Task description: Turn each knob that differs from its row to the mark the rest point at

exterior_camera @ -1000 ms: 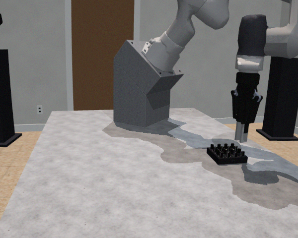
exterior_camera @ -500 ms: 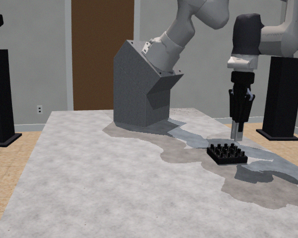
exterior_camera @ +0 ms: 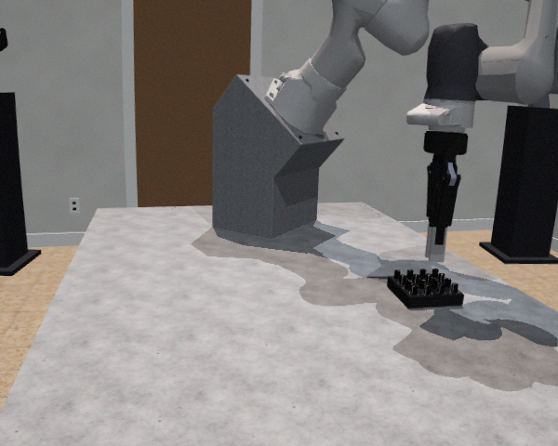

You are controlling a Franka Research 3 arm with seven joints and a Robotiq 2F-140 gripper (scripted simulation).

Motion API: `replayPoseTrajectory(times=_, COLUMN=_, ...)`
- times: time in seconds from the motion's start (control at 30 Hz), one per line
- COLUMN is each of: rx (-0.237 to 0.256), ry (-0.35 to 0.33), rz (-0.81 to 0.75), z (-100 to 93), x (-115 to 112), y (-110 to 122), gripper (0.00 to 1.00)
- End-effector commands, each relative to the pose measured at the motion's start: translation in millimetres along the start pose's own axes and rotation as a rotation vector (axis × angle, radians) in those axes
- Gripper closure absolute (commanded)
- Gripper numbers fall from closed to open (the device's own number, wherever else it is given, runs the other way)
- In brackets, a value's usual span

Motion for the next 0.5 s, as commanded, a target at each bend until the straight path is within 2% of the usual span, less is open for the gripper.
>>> replayPoseTrajectory(times=0.0, rx=-0.016, ry=0.007, rz=0.139, z=-0.7, x=0.8, y=0.9, gripper=0.88)
replayPoseTrajectory(times=0.47, rx=-0.016, ry=0.009, rz=0.373, z=-3.3, x=13.3, y=5.3, gripper=0.88)
Point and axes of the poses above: the point where the finger pads meet when closed, its own z axis out along the fingers, its own y axis across the jaws, x = y × z, the point moved 3 cm from there along -z, back along the fingers, and after that the axes turned 1 degree about z, right-handed, at the moved point
